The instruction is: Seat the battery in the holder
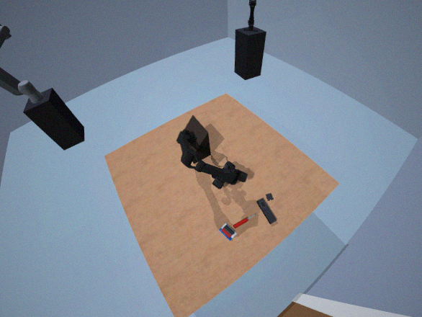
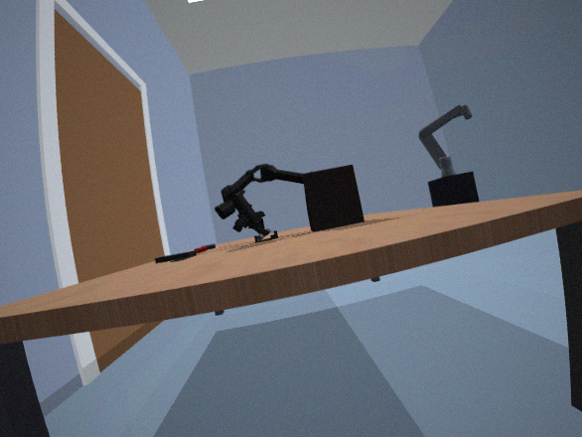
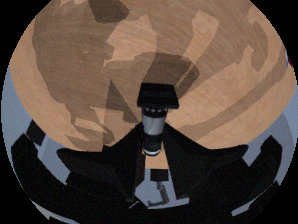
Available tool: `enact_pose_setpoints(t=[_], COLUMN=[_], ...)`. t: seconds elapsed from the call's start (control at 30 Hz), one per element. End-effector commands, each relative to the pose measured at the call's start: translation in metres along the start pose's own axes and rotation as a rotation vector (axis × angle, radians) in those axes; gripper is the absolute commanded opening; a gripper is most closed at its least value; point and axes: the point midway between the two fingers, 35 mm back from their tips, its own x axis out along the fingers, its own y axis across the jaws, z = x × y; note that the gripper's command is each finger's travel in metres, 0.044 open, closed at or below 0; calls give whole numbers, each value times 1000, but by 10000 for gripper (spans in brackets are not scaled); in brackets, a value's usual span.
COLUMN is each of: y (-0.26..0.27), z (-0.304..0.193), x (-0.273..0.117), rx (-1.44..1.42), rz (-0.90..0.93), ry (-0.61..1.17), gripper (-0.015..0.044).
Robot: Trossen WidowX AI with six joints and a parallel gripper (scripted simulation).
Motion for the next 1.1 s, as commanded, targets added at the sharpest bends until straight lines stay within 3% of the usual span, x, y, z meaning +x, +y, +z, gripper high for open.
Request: enact_pose_setpoints(t=[0.0, 1.07], y=[2, 3], z=[4, 2], x=[1, 7], rx=[4, -4], rz=[7, 32], ry=[-25, -150], gripper=[68, 68])
